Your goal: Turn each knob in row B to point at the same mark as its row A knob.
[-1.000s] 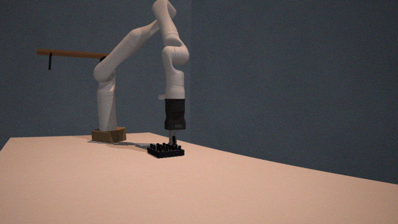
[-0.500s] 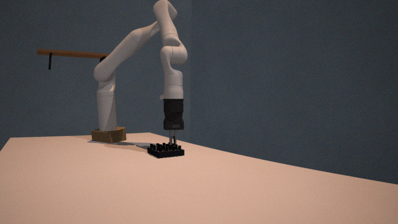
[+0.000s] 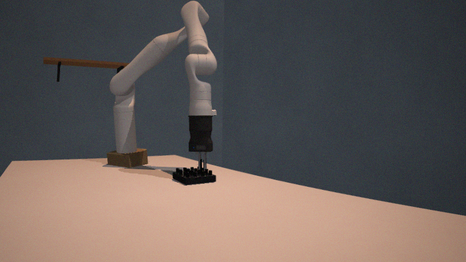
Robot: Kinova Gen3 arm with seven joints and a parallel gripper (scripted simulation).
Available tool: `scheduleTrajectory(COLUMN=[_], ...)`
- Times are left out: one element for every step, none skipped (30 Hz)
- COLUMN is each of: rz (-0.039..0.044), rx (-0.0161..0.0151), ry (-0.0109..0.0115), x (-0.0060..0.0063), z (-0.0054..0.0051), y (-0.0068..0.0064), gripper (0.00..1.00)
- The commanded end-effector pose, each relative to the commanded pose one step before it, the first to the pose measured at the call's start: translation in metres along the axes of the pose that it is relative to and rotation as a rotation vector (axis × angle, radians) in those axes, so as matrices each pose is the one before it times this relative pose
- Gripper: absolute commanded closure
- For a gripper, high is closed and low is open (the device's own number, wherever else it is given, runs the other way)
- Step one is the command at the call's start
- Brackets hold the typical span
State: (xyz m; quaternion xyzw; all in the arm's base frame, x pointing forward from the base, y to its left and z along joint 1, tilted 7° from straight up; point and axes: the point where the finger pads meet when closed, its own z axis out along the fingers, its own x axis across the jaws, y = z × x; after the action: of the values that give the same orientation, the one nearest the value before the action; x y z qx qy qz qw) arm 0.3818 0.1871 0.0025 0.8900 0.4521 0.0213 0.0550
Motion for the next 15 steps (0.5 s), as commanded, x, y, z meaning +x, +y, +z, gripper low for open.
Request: scheduleTrajectory(rz=[0.07365, 0.02738, 0.02729, 0.02720, 0.02711, 0.02700, 0.02684, 0.02666, 0.02644, 0.02618, 0.02588, 0.02555, 0.02519, 0.02480, 0.00000], rx=[-0.00188, 0.00048, 0.00016, 0.00002, -0.00003, -0.00004, -0.00003, -0.00003, -0.00003, -0.00003, -0.00003, -0.00003, -0.00003, -0.00003, 0.00000], ry=[-0.00530, -0.00157, -0.00067, -0.00021, -0.00005, -0.00001, -0.00003, -0.00005, -0.00005, -0.00006, -0.00007, -0.00008, -0.00007, -0.00006, 0.00000], x=[-0.00046, -0.00094, -0.00039, -0.00011, -0.00001, 0.00001, 0.00000, -0.00001, -0.00001, -0.00002, -0.00002, -0.00003, -0.00003, -0.00002, 0.00000], z=[0.00084, 0.00021, 0.00009, 0.00002, 0.00000, 0.00000, 0.00000, 0.00000, 0.00000, 0.00000, 0.00001, 0.00001, 0.00001, 0.00000, 0.00000], y=[-0.00054, -0.00029, -0.00010, -0.00001, 0.00001, 0.00002, 0.00001, 0.00001, 0.00001, 0.00001, 0.00001, 0.00001, 0.00001, 0.00002, 0.00000], gripper=[0.70, 0.70, 0.70, 0.70, 0.70, 0.70, 0.70, 0.70, 0.70, 0.70, 0.70, 0.70, 0.70, 0.70, 0.70])
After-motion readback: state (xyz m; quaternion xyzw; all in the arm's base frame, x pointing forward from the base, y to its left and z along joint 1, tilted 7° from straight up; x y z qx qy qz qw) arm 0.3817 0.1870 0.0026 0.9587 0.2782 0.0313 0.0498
